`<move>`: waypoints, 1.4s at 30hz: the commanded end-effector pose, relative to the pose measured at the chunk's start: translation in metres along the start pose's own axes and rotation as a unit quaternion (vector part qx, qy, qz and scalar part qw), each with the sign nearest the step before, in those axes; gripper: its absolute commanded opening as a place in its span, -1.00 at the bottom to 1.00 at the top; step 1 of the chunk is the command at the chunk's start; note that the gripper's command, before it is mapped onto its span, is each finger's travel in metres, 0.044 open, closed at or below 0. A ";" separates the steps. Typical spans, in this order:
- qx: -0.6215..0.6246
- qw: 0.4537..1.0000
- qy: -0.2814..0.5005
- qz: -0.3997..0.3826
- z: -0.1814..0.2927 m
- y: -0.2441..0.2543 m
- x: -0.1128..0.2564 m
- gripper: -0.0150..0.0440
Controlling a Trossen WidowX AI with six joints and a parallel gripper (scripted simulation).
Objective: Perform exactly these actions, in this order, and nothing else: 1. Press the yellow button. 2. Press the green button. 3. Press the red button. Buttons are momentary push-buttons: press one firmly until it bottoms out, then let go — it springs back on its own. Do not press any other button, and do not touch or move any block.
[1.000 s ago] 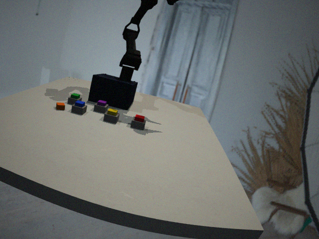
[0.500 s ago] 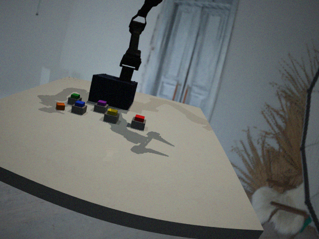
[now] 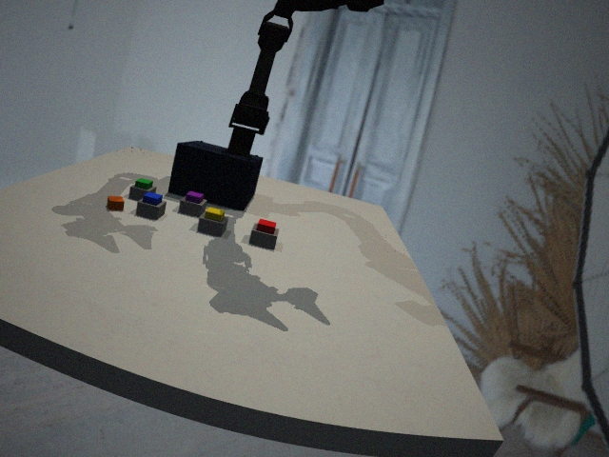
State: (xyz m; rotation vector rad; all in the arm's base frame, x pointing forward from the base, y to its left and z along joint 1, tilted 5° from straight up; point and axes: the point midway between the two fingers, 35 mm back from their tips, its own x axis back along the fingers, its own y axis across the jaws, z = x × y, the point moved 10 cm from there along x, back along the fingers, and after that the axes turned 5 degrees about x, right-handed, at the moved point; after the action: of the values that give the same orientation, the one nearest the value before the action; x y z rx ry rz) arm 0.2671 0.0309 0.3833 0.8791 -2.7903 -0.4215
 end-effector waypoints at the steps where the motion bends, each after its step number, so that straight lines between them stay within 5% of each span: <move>1: -0.046 0.991 0.090 0.086 0.035 -0.038 -0.019 0.86; 10: -0.120 0.913 0.308 0.240 0.117 -0.104 -0.028 0.86; 19: -0.169 0.727 0.581 0.325 0.207 -0.146 0.001 0.86; 29: -0.170 0.717 0.593 0.326 0.210 -0.147 0.003 0.86; 34: -0.170 0.717 0.593 0.326 0.266 -0.163 -0.002 0.42; 42: -0.170 0.717 0.593 0.326 0.270 -0.163 -0.002 -0.29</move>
State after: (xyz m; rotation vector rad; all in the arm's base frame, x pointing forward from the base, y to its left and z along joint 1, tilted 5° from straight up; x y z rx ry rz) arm 0.2855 -0.0389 0.0791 -0.0498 -1.5217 -0.1267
